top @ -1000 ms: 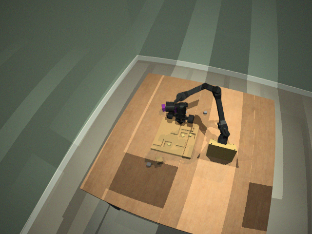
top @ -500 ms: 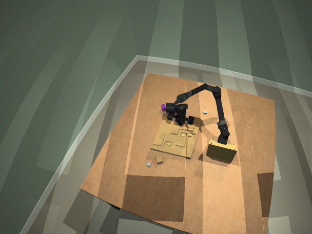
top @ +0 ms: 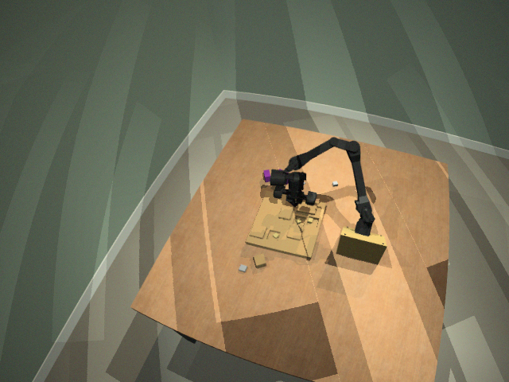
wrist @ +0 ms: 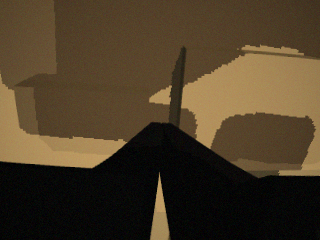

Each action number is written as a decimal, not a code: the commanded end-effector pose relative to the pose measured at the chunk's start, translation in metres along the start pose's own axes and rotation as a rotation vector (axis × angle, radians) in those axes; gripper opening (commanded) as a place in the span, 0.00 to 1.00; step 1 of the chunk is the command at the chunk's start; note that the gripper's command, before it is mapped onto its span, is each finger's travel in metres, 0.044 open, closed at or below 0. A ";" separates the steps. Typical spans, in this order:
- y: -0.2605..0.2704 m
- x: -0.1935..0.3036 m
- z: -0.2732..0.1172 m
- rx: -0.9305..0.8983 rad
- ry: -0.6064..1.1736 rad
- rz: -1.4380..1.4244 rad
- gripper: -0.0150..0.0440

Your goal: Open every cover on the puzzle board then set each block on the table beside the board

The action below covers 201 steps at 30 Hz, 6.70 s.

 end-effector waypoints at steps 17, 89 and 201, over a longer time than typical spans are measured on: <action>0.009 -0.003 0.010 0.003 -0.006 -0.002 0.25; 0.083 0.016 0.010 0.000 -0.005 0.001 0.25; -0.085 0.040 -0.048 0.007 0.005 -1.539 0.25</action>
Point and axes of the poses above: the point midway between the two fingers, 35 mm back from their tips, its own z axis out along the fingers, its own y axis across the jaws, x = y × z, the point moved 9 cm from there along -z, back along the fingers, and after that the axes turned 4 degrees about z, right-handed, at the moved point
